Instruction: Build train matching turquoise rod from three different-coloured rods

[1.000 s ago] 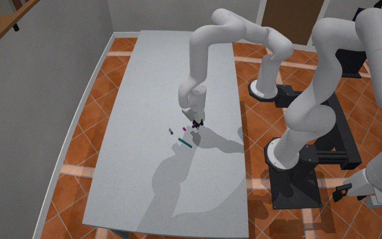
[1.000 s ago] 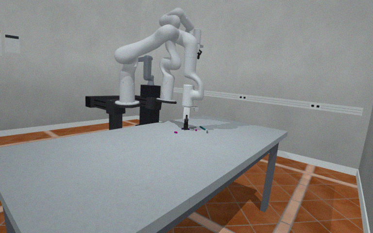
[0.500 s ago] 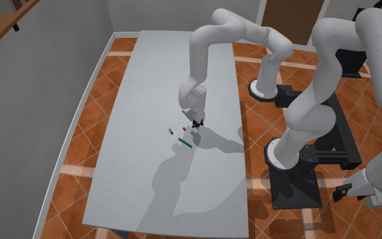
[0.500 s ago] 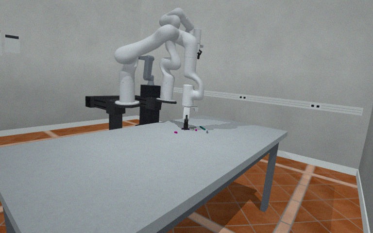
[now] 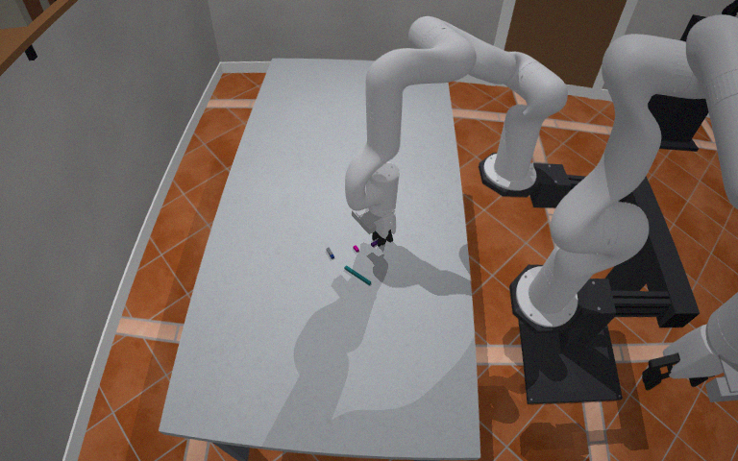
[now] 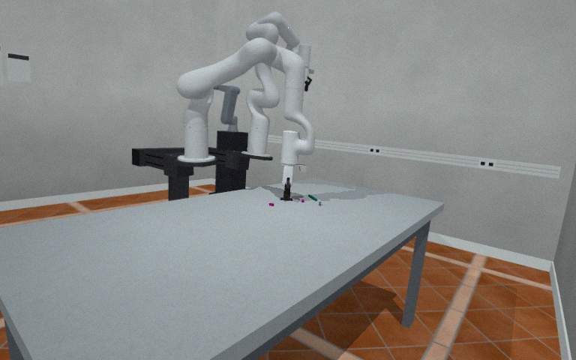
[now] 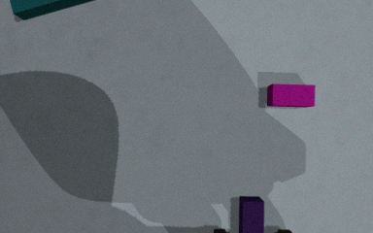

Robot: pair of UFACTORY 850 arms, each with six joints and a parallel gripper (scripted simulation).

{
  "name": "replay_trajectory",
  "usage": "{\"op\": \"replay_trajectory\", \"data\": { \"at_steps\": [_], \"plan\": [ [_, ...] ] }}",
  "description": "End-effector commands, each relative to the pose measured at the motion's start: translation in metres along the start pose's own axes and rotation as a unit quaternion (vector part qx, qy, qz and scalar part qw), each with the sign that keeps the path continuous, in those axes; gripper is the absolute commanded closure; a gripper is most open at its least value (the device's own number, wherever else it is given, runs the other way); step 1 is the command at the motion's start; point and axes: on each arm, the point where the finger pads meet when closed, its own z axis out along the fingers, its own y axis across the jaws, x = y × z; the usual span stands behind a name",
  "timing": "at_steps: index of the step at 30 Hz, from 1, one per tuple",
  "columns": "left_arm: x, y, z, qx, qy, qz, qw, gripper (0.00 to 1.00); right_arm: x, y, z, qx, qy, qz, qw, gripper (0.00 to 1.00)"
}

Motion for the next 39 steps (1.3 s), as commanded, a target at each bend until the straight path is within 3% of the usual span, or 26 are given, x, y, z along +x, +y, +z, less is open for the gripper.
{"op": "replay_trajectory", "data": {
  "at_steps": [1, 3, 4, 39],
  "plan": [
    [0.0005, 0.0000, -0.0010, 0.000, 0.001, 0.000, 1.000, 0.00, 0.0010, 0.0002, -0.0006, 0.000, 0.001, 0.000, 1.000, 0.74],
    [0.0005, 0.0000, -0.0010, 0.000, 0.001, 0.000, 1.000, 0.00, 0.0010, 0.0002, -0.0006, 0.000, 0.001, 0.000, 1.000, 0.74],
    [0.0005, 0.0000, -0.0010, 0.000, 0.001, 0.000, 1.000, 0.00, 0.0010, 0.0002, -0.0006, 0.000, 0.001, 0.000, 1.000, 0.94],
    [0.0005, 0.0000, -0.0010, 0.000, 0.001, 0.000, 1.000, 0.00, 0.0010, 0.0002, -0.0007, 0.000, 0.001, 0.000, 1.000, 0.94]
  ]
}}
